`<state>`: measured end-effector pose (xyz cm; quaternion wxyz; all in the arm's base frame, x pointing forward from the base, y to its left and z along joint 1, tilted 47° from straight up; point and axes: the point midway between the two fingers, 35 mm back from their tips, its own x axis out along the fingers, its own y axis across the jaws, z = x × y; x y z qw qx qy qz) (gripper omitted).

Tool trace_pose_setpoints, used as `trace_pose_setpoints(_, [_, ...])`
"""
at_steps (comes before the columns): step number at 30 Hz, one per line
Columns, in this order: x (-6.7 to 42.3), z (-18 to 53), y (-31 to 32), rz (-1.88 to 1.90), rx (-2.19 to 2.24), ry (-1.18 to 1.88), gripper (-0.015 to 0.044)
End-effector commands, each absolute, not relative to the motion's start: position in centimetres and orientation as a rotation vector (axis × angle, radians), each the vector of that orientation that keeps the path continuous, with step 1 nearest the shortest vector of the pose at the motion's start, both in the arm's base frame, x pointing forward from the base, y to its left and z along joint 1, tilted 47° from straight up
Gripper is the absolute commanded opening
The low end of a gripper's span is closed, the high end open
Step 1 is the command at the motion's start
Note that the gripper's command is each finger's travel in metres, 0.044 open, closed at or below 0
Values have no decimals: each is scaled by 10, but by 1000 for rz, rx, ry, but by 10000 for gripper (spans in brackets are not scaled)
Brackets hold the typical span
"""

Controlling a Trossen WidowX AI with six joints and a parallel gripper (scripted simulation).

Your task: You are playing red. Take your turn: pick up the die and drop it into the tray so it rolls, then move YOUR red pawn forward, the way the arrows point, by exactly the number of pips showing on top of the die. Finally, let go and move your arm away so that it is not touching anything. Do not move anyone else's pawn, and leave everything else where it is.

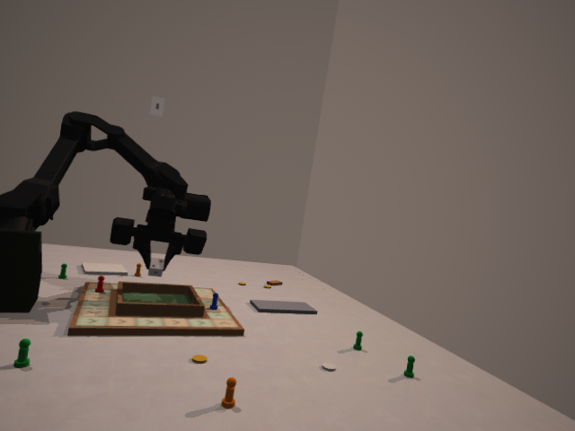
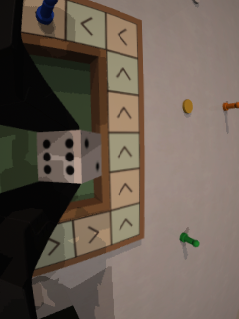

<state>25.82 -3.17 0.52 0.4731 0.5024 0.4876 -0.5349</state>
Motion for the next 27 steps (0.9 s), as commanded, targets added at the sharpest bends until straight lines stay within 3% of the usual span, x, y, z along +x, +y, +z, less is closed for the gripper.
trace_pose_setpoints(1, [273,41,-39,-1301,1240,1145,0])
trace_pose_setpoints(27, [272,41,-37,-1299,1239,1154,0])
